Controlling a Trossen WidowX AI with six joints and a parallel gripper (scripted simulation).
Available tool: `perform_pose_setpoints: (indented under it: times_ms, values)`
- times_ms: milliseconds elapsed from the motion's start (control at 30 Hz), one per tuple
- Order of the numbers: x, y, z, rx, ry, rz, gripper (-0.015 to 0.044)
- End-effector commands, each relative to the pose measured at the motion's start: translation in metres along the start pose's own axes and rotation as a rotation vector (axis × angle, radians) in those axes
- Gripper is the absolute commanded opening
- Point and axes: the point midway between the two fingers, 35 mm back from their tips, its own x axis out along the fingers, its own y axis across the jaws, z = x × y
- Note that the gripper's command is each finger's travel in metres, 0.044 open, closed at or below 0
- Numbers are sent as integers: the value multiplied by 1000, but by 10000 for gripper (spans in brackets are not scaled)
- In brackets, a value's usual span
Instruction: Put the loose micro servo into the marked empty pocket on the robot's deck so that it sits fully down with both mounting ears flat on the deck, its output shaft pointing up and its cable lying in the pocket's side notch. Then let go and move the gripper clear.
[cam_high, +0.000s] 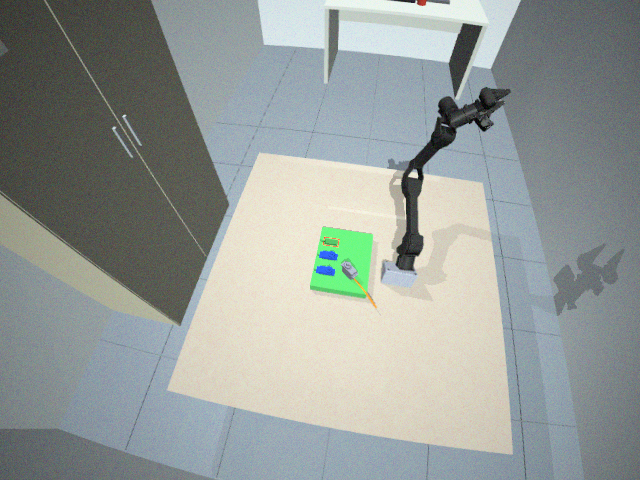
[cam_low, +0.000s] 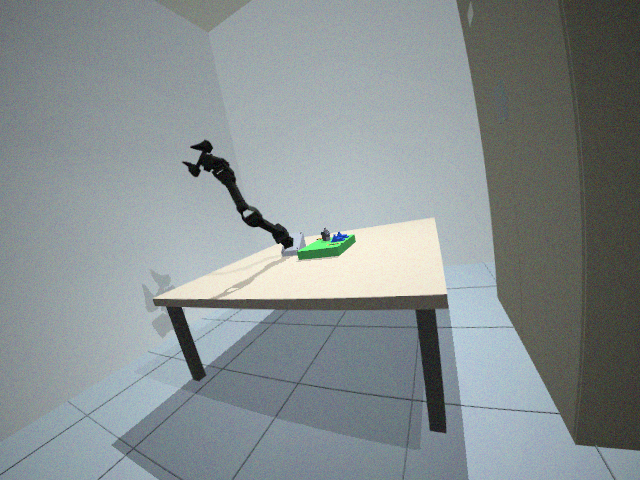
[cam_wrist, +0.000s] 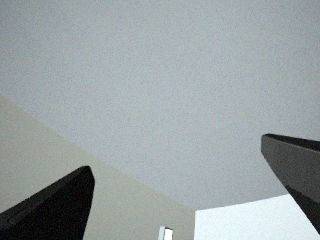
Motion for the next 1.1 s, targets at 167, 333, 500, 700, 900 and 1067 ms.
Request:
perform_pose_setpoints:
  times_ms: [167, 333, 500, 700, 900, 1067]
  values:
    - [-5, 56, 37, 137, -71, 177, 440]
    - [-12, 85, 55, 190, -98, 272, 440]
    - [-19, 104, 67, 243, -115, 340, 440]
    - [-33, 133, 85, 307, -139, 446, 440]
    - [-47, 156, 101, 351, -156, 532, 440]
    - [-58, 170, 111, 379, -168, 585, 440]
